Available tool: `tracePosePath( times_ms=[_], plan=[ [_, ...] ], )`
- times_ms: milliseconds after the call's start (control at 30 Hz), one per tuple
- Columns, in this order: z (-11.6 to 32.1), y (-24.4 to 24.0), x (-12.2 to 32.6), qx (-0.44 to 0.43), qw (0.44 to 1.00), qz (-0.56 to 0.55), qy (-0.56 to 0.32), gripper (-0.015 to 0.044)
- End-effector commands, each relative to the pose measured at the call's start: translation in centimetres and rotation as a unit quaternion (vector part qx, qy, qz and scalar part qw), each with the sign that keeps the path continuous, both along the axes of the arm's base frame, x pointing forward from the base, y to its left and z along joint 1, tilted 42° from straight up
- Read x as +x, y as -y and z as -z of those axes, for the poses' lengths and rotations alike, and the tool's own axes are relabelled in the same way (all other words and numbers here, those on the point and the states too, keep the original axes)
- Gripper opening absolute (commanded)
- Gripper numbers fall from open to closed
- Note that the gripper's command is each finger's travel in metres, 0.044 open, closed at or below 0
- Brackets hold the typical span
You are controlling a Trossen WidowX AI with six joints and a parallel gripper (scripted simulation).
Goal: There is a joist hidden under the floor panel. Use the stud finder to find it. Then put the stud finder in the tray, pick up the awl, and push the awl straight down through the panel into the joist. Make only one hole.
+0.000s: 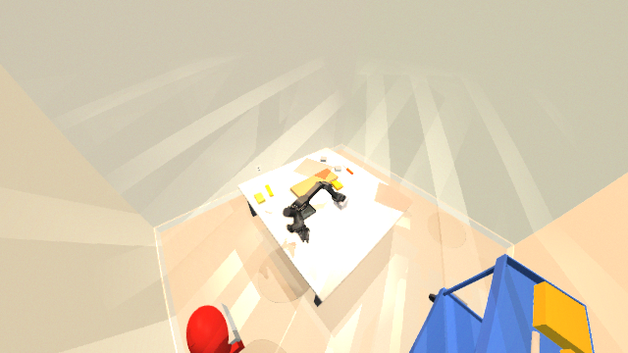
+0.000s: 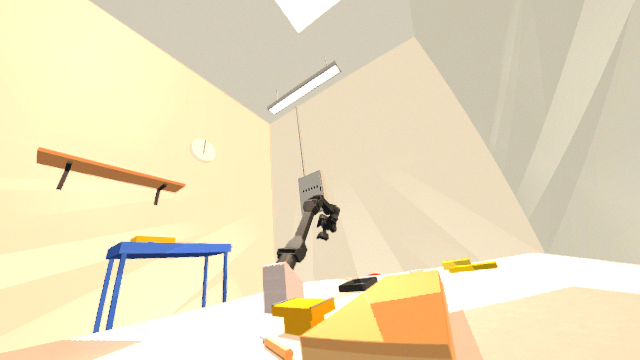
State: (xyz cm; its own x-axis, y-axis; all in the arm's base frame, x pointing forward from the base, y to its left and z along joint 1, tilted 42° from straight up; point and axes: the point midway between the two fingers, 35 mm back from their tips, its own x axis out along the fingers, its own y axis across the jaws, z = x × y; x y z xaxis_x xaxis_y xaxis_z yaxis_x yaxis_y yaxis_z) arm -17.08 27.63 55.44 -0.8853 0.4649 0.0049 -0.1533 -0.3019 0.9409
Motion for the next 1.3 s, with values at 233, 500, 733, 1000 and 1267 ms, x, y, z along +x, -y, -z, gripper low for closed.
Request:
tracePosePath(
  times_ms=[233,500,733,1000,1267],
  plan=[
    [5.7,-8.6,12.2,-0.017,0.975,0.210,0.064,0.0440],
    [10.9,-10.9,23.8,-0.061,0.928,0.354,0.104,0.0440],
    [16.5,-10.7,32.9,-0.105,0.884,0.431,0.148,0.0440],
    [24.4,-6.5,44.1,-0.179,0.813,0.515,0.206,0.0440],
    [31.3,0.7,52.1,-0.260,0.752,0.565,0.218,0.0440]
  ],
)
